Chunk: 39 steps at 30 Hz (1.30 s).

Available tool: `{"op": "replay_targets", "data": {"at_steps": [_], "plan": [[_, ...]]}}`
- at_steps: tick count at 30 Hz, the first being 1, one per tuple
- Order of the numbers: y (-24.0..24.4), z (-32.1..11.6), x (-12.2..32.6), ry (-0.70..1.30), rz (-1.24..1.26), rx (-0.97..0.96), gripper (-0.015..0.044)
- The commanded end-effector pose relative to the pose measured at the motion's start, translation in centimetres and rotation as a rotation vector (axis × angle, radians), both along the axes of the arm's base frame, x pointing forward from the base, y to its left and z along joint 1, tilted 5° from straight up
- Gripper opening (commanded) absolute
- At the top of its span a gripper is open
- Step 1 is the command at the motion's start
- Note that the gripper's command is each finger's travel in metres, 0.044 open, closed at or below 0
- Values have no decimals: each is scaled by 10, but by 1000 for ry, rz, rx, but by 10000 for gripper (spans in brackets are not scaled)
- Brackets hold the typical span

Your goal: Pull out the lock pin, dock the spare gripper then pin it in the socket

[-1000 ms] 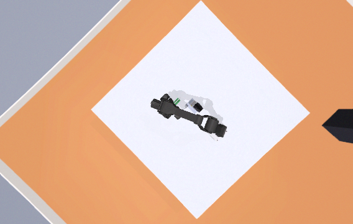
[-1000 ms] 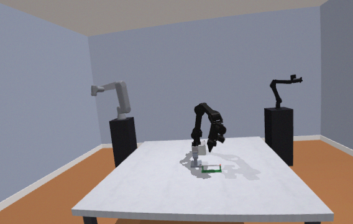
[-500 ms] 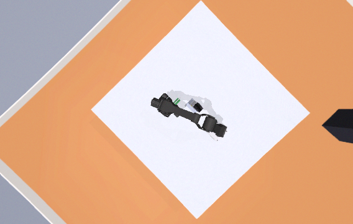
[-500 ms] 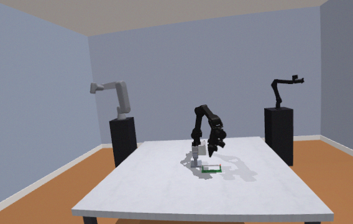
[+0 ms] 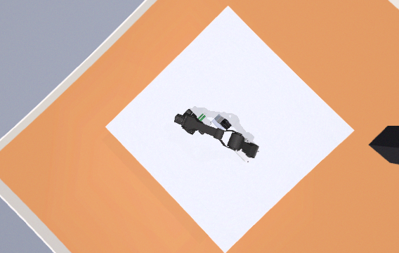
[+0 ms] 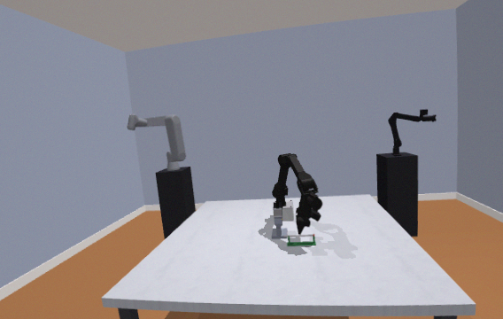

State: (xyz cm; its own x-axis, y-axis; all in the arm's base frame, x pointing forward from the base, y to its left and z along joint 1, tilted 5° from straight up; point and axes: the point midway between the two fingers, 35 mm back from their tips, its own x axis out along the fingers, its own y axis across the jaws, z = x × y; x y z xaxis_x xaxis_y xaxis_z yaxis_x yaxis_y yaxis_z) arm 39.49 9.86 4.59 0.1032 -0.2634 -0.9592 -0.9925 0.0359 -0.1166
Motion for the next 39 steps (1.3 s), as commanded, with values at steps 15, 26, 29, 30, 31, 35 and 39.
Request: {"op": "replay_targets", "data": {"at_steps": [15, 26, 29, 30, 31, 35, 39], "plan": [[-2, -31, 4, 4, 4, -7, 180], [-3, -48, 5, 4, 4, -8, 180], [-3, -48, 5, 4, 4, -8, 180], [-3, -48, 5, 4, 4, -8, 154], [-3, -48, 5, 4, 4, -8, 127], [-3, -48, 5, 4, 4, -8, 23], [-3, -48, 5, 4, 4, -8, 0]]}}
